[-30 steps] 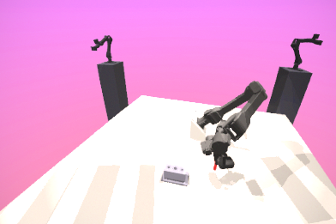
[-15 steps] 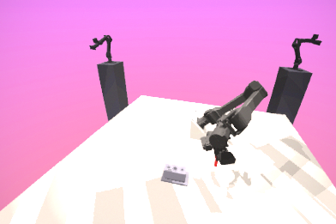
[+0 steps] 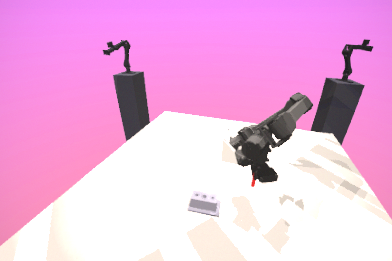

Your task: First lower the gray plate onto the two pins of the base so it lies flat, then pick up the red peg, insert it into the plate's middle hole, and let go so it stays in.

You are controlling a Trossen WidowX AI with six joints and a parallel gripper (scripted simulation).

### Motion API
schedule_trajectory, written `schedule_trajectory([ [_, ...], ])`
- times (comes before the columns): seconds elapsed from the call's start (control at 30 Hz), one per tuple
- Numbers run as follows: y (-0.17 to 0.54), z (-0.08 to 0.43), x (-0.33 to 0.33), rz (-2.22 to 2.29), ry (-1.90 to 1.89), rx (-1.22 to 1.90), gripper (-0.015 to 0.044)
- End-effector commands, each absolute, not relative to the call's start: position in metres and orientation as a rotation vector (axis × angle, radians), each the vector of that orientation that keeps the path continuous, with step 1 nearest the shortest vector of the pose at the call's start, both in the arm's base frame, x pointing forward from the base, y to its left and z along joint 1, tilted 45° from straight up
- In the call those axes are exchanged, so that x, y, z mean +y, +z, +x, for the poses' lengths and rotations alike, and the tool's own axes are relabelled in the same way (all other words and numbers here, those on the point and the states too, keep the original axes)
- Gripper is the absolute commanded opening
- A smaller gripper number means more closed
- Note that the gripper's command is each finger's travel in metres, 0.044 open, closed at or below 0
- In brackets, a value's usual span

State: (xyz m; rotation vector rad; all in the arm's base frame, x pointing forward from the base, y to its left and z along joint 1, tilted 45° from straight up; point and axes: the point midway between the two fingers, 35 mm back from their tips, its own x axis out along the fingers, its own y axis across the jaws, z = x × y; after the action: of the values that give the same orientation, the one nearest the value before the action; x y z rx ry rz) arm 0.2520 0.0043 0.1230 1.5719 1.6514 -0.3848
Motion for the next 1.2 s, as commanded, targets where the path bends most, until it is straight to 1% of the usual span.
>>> schedule_trajectory([
  [0.0, 0.121, 0.253, 0.005, 1.573, -0.388, 1.656, 0.0000],
  [1.17, 0.071, 0.309, -0.067, 1.565, -0.391, 1.650, 0.0000],
])
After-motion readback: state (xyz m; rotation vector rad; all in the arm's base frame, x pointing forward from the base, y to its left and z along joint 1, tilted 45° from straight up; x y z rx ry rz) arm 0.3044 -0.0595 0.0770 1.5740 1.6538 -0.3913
